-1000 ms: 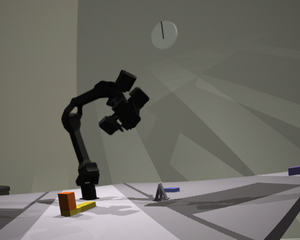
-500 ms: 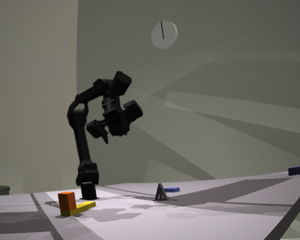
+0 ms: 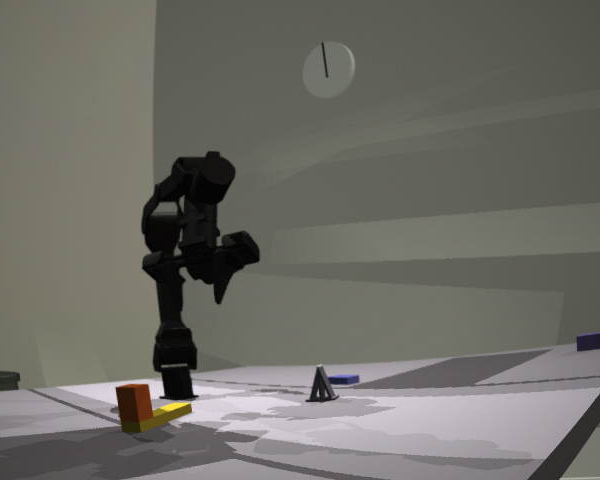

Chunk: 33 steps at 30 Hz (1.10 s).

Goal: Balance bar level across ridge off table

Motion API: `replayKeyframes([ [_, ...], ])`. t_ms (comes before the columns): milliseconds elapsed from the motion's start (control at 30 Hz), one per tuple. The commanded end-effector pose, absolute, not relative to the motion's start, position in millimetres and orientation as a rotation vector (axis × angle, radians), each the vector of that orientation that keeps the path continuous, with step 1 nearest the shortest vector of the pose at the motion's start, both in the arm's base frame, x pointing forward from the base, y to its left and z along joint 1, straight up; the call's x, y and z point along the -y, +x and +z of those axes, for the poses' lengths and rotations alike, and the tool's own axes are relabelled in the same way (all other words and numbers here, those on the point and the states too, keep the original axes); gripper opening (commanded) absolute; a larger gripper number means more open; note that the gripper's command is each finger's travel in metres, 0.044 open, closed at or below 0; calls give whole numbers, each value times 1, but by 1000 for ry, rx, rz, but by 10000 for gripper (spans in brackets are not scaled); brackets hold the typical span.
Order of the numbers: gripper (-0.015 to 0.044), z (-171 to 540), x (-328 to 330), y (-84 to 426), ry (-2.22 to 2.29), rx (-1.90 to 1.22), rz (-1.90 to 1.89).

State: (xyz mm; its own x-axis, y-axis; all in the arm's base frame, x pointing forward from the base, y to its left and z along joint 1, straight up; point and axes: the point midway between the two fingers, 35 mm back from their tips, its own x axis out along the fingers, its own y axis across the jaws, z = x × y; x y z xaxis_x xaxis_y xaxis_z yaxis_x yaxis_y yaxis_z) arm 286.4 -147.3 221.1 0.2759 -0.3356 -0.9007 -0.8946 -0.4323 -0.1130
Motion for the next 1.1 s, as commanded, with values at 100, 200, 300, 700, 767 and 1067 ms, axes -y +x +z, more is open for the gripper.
replayKeyframes([
  [100,315,205,168,272,-1835,-1086,1280],
  [200,315,199,177,265,-1800,-1072,1336],
  [300,315,193,185,258,-1763,-1053,1388],
  [700,315,172,212,226,-1611,-936,1547],
  [767,315,171,214,224,-1603,-928,1553],
  [1067,315,141,217,227,-1603,-928,1553],
])
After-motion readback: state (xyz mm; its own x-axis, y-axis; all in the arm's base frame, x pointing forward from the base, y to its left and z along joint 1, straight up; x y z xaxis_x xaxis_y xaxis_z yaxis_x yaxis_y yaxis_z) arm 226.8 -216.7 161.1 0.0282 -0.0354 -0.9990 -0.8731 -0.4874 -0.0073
